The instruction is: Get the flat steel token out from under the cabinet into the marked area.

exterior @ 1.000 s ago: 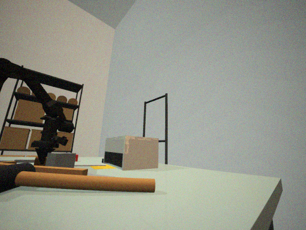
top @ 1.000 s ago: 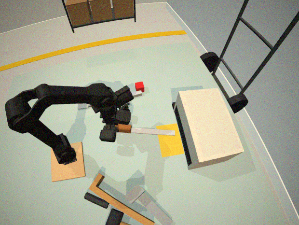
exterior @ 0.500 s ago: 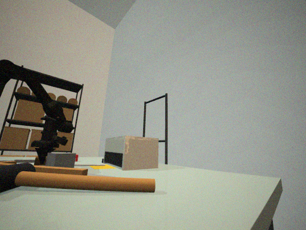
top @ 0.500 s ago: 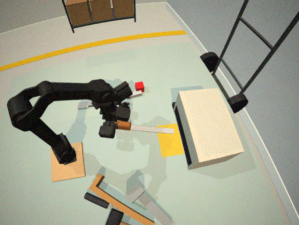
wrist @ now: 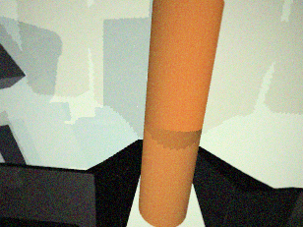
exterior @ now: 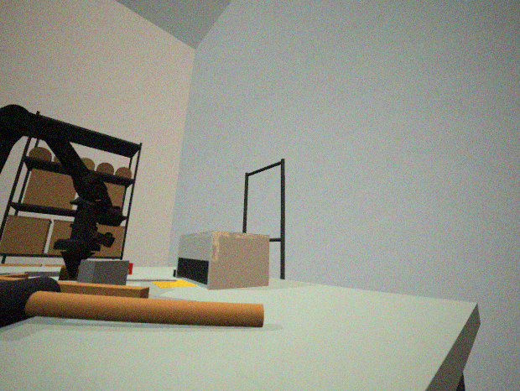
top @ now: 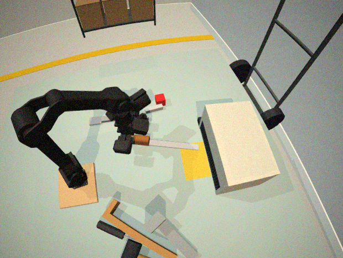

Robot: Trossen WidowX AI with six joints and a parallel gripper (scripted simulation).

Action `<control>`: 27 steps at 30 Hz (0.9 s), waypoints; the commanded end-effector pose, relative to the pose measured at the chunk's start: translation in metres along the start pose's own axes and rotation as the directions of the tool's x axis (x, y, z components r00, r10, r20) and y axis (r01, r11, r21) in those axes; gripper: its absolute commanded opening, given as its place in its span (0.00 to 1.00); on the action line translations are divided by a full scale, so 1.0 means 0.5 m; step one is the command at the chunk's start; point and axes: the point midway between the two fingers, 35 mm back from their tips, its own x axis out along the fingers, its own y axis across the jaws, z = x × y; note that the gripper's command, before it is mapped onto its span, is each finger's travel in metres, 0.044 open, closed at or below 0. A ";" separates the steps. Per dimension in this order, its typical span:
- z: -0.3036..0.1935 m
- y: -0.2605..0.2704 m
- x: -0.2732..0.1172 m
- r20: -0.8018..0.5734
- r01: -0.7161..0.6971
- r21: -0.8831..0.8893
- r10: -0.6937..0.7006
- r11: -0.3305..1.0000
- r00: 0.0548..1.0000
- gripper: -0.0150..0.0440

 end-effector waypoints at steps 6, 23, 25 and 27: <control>-0.002 0.009 -0.001 0.000 -0.003 0.000 0.003 1.000 1.000 0.34; -0.003 0.008 -0.001 0.002 -0.010 0.001 0.010 1.000 1.000 0.71; -0.003 0.008 -0.001 0.002 -0.010 0.001 0.010 1.000 1.000 0.71; -0.003 0.007 -0.001 0.002 -0.010 0.002 0.010 1.000 1.000 0.71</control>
